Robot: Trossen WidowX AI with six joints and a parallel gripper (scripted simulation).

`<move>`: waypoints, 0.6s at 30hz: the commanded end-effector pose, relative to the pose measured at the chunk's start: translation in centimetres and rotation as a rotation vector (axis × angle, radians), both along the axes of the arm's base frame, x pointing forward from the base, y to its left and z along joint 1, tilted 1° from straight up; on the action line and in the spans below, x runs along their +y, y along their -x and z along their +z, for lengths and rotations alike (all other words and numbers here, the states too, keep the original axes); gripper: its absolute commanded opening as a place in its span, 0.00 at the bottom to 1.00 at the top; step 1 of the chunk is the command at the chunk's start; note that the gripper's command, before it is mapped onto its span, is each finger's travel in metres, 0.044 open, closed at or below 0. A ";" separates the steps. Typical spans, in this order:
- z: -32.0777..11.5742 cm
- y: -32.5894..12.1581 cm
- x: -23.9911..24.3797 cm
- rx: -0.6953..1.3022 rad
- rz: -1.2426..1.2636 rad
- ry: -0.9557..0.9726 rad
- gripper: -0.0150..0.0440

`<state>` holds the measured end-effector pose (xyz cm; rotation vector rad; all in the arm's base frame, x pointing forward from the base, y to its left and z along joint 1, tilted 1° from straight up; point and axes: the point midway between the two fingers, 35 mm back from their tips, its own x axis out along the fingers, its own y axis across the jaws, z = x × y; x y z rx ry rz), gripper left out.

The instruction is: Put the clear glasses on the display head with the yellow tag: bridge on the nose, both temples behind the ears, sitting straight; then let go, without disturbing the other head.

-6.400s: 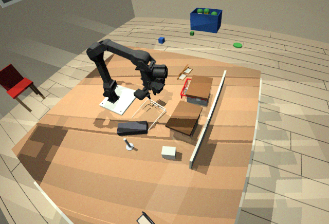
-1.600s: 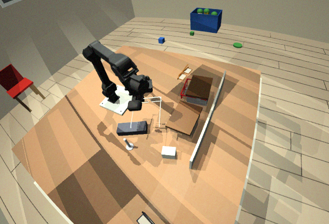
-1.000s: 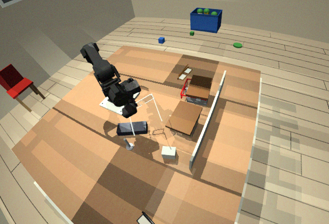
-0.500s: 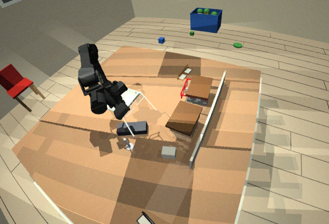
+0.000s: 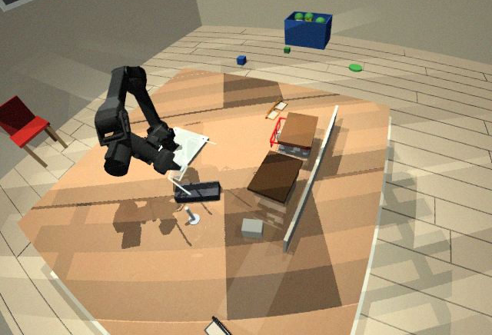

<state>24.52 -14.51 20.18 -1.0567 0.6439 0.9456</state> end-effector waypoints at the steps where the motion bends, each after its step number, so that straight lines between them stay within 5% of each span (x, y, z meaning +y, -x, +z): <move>1: 0.9 0.7 -1.0 -0.089 0.063 0.060 0.25; 18: 2.8 4.0 -5.2 -0.362 0.284 0.353 0.25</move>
